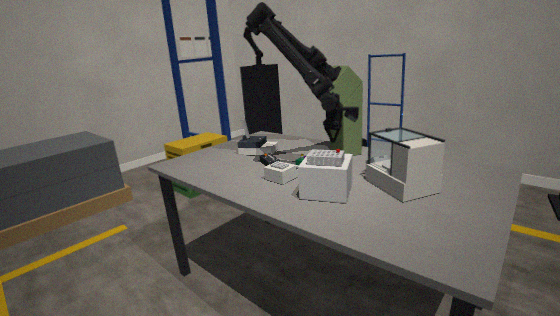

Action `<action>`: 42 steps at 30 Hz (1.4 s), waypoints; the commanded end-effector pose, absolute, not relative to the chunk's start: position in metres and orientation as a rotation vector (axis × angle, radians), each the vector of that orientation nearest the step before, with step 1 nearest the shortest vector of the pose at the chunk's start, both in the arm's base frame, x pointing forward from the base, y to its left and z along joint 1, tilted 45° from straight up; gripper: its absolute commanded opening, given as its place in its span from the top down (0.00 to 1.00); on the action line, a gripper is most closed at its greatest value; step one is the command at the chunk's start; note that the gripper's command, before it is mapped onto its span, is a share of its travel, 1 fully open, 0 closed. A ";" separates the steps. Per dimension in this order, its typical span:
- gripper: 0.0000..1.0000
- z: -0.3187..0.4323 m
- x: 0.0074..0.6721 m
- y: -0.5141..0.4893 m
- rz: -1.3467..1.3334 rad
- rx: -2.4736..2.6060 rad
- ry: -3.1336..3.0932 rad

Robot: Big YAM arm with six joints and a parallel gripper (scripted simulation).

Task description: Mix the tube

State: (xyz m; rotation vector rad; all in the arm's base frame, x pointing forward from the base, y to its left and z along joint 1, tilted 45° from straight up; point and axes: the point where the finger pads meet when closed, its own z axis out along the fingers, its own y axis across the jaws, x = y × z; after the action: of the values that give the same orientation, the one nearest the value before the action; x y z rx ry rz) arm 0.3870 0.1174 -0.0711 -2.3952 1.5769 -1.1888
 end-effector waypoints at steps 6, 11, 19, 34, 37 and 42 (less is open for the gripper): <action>1.00 -0.069 0.386 0.122 -1.184 -2.393 1.569; 1.00 -0.070 0.386 0.119 -1.187 -2.391 1.573; 1.00 -0.070 0.386 0.119 -1.187 -2.391 1.573; 1.00 -0.070 0.386 0.119 -1.187 -2.391 1.573; 1.00 -0.070 0.386 0.119 -1.187 -2.391 1.573; 1.00 -0.070 0.386 0.119 -1.187 -2.391 1.573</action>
State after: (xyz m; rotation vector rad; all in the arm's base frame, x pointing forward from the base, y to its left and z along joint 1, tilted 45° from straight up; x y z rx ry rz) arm 0.3870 0.1174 -0.0711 -2.3952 1.5769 -1.1888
